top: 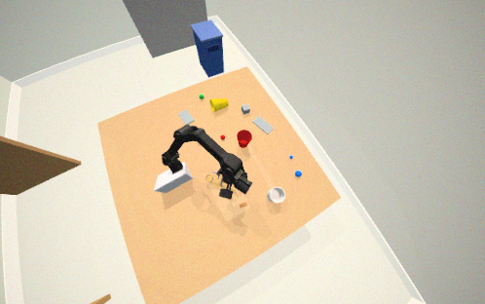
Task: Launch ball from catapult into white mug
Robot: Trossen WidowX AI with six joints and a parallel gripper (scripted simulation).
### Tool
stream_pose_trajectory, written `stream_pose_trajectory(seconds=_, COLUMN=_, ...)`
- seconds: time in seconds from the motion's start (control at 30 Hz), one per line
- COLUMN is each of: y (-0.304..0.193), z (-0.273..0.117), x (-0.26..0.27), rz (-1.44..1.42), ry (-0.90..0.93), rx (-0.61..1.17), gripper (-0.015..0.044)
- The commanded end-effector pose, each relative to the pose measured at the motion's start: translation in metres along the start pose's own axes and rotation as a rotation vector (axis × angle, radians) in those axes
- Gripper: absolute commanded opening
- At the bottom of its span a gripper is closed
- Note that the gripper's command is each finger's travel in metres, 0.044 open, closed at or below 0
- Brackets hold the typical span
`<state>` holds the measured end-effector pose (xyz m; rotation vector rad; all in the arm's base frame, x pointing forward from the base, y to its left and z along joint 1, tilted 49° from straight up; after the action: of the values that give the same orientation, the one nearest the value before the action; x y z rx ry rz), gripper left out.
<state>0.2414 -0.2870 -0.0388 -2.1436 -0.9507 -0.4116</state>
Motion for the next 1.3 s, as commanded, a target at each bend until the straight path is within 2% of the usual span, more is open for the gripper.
stream_pose_trajectory(seconds=0.0, y=-0.001, z=0.012, x=0.0, rz=-0.003, ry=-0.003, rx=-0.005, gripper=0.044)
stream_pose_trajectory(seconds=0.1, y=-0.001, z=0.04, x=0.0, rz=-0.004, ry=-0.002, rx=-0.005, gripper=0.044)
stream_pose_trajectory(seconds=1.27, y=-0.001, z=0.09, x=0.0, rz=-0.005, ry=0.0, rx=-0.004, gripper=0.044)
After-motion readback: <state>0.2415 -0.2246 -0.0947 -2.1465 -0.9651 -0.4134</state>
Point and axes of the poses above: the point midway between the two fingers, 35 mm back from their tips, its own z axis out along the fingers, its own x axis across the jaws, y = z × x, the point moved 10 cm from there along -z, back along the fingers
